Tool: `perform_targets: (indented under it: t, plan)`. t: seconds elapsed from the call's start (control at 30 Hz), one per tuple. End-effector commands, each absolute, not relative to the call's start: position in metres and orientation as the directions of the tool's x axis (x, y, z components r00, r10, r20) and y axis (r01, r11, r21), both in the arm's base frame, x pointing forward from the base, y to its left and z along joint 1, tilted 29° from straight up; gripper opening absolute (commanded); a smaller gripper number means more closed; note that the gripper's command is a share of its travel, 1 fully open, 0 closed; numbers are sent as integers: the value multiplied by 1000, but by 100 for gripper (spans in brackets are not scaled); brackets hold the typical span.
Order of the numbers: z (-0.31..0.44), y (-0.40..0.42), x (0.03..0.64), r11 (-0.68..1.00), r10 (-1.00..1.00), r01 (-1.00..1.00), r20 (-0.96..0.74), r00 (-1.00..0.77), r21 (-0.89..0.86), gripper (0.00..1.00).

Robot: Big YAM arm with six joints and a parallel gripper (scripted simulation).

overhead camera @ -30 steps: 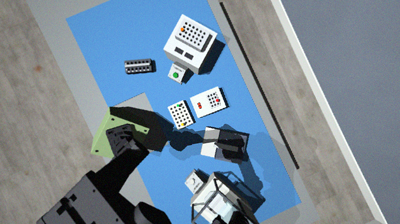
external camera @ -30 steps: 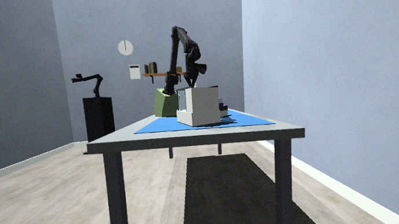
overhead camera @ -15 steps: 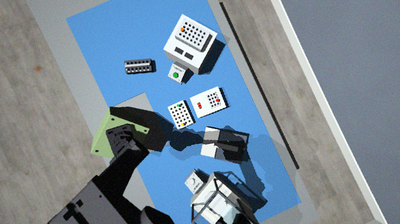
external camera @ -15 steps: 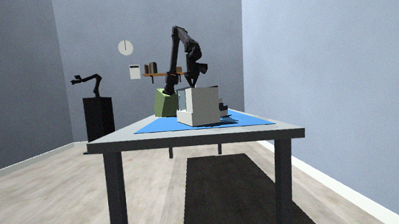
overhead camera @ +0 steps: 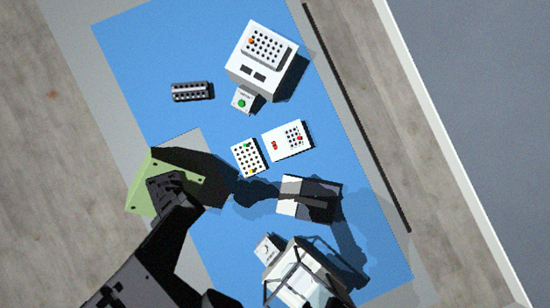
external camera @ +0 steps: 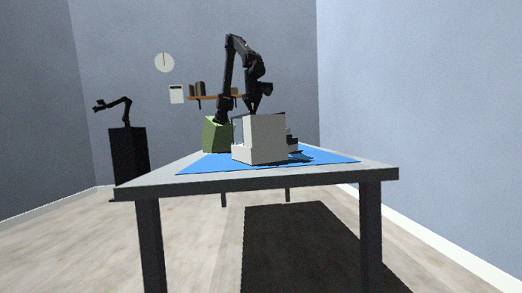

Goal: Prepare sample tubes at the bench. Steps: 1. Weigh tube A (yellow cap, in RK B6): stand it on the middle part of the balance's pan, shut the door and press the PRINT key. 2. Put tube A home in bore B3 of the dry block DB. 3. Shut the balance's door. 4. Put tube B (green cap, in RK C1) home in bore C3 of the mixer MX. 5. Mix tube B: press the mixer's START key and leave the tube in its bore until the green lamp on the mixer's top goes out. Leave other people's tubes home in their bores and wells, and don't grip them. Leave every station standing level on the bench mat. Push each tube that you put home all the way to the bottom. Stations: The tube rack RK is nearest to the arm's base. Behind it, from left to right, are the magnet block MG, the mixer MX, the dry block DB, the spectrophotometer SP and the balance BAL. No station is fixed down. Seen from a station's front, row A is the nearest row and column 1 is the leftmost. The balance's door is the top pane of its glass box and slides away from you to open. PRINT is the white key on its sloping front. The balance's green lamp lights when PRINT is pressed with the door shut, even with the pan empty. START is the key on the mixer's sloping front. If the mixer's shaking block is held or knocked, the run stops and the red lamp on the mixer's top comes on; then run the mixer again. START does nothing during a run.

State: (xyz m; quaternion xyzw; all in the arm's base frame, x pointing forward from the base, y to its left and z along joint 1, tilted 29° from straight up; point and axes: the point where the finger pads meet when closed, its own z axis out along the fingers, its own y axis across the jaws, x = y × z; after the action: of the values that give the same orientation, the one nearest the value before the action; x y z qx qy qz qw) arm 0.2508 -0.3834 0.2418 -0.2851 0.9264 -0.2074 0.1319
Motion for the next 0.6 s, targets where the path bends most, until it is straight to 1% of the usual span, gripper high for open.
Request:
perform_targets:
  t: [0.0, 0.57]
  plan:
    - [262, -396, 265, 742, -584, -464, -128, -802, -484, 6]
    - [269, -407, 272, 742, -584, -463, -128, -802, -484, 6]
